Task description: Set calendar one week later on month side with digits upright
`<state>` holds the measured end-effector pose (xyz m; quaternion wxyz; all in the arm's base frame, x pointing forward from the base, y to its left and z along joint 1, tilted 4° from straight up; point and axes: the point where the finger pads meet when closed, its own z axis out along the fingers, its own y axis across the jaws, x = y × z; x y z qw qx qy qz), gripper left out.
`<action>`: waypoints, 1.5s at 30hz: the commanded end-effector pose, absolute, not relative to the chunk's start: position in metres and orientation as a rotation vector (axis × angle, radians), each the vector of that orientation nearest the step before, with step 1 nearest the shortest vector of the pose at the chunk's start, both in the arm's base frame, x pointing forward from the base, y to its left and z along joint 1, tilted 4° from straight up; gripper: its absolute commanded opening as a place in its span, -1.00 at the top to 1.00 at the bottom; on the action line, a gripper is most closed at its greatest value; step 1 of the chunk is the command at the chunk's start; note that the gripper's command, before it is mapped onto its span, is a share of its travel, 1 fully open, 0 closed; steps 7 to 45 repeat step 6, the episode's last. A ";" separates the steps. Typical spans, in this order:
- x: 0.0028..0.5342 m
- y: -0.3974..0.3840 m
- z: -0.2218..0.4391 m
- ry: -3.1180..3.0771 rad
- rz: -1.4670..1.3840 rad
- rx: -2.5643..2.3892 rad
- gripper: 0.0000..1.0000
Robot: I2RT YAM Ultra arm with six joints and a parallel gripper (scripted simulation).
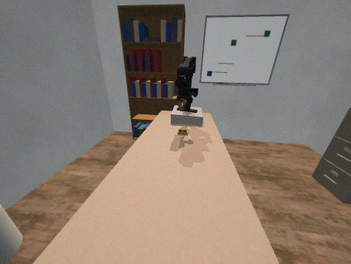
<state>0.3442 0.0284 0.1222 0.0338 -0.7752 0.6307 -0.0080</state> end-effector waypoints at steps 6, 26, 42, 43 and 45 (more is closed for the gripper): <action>0.345 0.029 0.126 1.933 -0.032 -2.377 -1.00; 0.345 0.029 0.126 1.933 -0.032 -2.377 -1.00; 0.345 0.029 0.126 1.933 -0.032 -2.377 -1.00; 0.345 0.029 0.126 1.933 -0.032 -2.377 -1.00; 0.345 0.029 0.126 1.933 -0.032 -2.377 -1.00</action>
